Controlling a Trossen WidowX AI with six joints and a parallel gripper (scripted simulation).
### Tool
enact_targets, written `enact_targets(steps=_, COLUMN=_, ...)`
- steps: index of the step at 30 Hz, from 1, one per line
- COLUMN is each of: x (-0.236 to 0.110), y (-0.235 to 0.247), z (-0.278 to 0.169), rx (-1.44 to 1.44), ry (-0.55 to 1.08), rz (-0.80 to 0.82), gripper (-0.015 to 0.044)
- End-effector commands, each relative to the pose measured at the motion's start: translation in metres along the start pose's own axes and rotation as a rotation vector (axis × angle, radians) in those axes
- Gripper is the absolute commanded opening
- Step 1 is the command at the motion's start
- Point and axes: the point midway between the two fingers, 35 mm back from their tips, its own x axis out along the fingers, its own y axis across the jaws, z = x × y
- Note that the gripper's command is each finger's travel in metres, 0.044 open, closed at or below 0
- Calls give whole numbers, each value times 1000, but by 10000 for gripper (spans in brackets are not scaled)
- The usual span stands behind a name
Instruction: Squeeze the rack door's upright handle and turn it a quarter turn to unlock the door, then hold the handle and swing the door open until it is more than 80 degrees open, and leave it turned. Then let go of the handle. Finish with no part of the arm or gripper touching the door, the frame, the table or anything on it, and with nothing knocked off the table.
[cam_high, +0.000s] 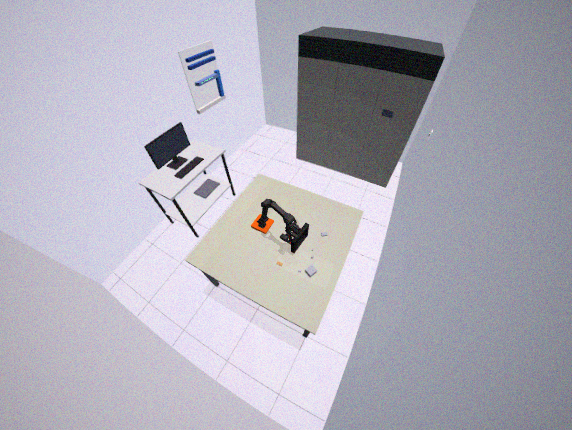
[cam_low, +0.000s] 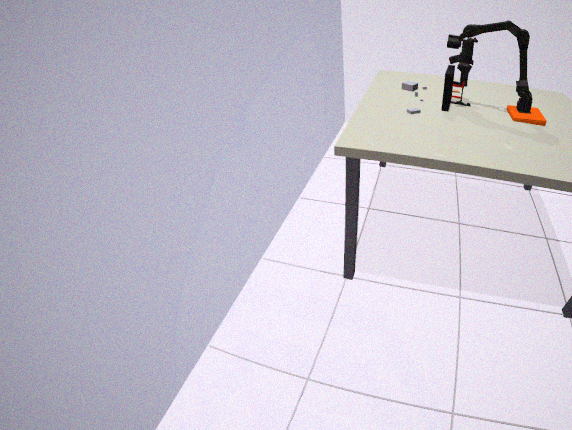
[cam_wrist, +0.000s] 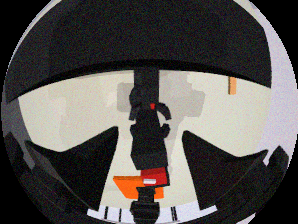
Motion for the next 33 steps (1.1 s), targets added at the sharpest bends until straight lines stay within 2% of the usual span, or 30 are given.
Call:
enact_targets(steps=1, x=0, y=0, z=0, rx=-183, ry=-2, rz=3, gripper=293)
enact_targets(steps=33, x=0, y=0, z=0, rx=-1768, ry=-4, rz=0, gripper=293)
